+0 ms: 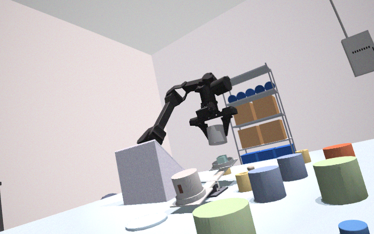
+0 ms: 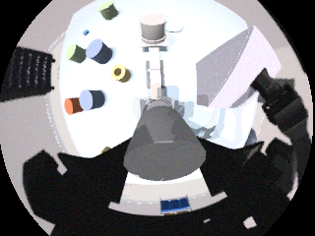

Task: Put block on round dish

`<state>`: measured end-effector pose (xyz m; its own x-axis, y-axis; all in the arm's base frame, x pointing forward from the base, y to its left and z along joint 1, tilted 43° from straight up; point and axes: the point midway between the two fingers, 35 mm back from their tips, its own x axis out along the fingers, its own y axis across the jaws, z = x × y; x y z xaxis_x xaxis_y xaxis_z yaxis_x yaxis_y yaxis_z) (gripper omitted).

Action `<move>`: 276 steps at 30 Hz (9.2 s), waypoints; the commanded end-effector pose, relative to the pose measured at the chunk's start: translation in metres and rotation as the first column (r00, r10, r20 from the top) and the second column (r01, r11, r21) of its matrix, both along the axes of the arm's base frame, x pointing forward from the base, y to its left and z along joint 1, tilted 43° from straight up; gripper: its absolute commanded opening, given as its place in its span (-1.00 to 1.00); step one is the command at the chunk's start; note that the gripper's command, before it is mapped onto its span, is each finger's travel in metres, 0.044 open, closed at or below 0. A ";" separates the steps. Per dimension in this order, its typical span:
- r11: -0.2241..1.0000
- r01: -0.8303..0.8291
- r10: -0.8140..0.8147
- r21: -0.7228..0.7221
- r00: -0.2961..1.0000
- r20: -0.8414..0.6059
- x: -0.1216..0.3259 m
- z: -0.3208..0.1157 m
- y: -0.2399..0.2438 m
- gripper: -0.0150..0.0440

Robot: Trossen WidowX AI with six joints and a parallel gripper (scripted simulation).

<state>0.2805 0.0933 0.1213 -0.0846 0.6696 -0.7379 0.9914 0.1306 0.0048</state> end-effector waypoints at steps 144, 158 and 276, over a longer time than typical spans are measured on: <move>0.907 -0.413 0.394 -0.079 0.769 0.503 -0.039 0.008 0.097 0.39; 0.708 -0.653 0.618 -0.268 0.390 0.683 -0.028 0.002 0.085 0.39; -0.102 -0.146 -0.062 -0.984 -0.986 0.153 0.003 -0.041 0.021 -0.49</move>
<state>0.2792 0.1279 0.0638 -0.0848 0.6688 -0.7386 -0.9958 -0.0831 0.0391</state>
